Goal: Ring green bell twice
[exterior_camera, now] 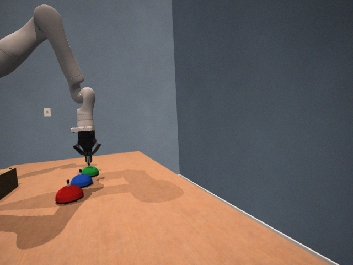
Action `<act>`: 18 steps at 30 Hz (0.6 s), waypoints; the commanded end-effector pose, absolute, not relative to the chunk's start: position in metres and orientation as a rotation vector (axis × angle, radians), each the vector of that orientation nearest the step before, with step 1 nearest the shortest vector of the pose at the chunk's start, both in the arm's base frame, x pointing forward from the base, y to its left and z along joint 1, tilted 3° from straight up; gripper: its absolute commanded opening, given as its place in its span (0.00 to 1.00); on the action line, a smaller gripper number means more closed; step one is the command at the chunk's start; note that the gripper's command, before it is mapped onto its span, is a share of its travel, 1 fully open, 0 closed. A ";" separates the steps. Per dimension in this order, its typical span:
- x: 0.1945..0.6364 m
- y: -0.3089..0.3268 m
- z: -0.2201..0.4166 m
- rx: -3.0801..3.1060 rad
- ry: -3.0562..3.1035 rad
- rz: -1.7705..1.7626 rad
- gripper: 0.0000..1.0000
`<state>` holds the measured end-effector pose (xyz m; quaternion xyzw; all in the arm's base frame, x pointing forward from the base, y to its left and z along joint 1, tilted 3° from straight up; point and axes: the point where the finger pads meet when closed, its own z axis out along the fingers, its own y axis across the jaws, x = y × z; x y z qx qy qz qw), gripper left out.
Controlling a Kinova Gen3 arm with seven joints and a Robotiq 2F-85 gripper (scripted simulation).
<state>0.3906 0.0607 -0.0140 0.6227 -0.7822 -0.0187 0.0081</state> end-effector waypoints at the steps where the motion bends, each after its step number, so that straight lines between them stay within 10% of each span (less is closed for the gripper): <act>1: 0.389 0.061 -0.012 1.943 -2.448 -0.061 0.00; 18: 0.389 0.061 -0.009 1.943 -2.449 -0.061 0.00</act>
